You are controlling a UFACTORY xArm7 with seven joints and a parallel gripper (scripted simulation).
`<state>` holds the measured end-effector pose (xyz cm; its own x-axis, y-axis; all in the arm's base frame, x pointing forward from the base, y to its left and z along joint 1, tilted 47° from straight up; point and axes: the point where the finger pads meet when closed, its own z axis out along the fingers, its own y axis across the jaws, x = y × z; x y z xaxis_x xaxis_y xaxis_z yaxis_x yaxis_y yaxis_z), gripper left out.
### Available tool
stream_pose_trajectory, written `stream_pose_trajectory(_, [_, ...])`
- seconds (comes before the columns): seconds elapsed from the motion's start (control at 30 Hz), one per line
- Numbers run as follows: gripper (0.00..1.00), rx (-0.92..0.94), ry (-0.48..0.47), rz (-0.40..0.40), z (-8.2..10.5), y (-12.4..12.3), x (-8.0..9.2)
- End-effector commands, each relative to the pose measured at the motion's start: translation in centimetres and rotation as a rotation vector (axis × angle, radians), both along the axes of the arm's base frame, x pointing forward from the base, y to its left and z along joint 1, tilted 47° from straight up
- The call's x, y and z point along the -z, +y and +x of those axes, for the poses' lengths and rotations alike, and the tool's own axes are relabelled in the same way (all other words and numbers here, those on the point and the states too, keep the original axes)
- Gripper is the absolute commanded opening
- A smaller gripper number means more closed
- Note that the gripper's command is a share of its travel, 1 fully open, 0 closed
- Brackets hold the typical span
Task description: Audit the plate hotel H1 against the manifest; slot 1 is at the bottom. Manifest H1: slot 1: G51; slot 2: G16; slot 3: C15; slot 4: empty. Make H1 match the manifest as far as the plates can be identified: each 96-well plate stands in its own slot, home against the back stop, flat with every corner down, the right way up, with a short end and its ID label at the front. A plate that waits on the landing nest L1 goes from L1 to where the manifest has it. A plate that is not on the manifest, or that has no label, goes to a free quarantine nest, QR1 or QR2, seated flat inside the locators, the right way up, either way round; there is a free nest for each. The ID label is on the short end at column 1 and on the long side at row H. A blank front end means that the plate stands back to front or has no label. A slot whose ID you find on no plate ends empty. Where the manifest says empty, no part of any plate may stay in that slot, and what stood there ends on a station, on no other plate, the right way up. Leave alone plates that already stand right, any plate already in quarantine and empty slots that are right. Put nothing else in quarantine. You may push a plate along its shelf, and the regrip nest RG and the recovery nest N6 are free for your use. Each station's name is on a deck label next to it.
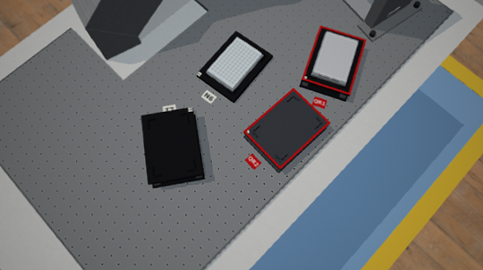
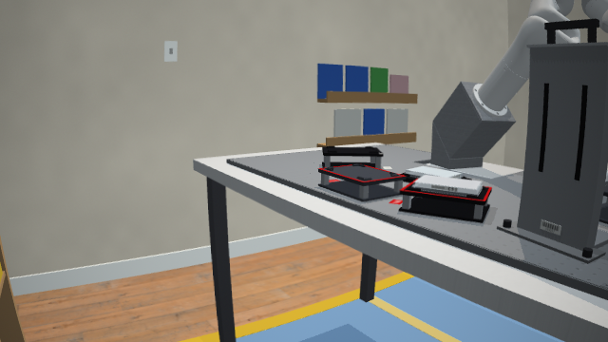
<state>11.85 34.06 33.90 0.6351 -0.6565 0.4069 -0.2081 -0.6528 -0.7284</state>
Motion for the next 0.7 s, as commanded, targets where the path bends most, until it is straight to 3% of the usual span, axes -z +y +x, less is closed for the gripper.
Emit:
stream_pose_trajectory(0.0, [1.00, -0.069, 0.057, 0.020, -0.07, 0.03, -0.14])
stream_pose_trajectory(0.67, [1.00, -0.287, 0.252, 0.082, -0.06, 0.04, -0.17])
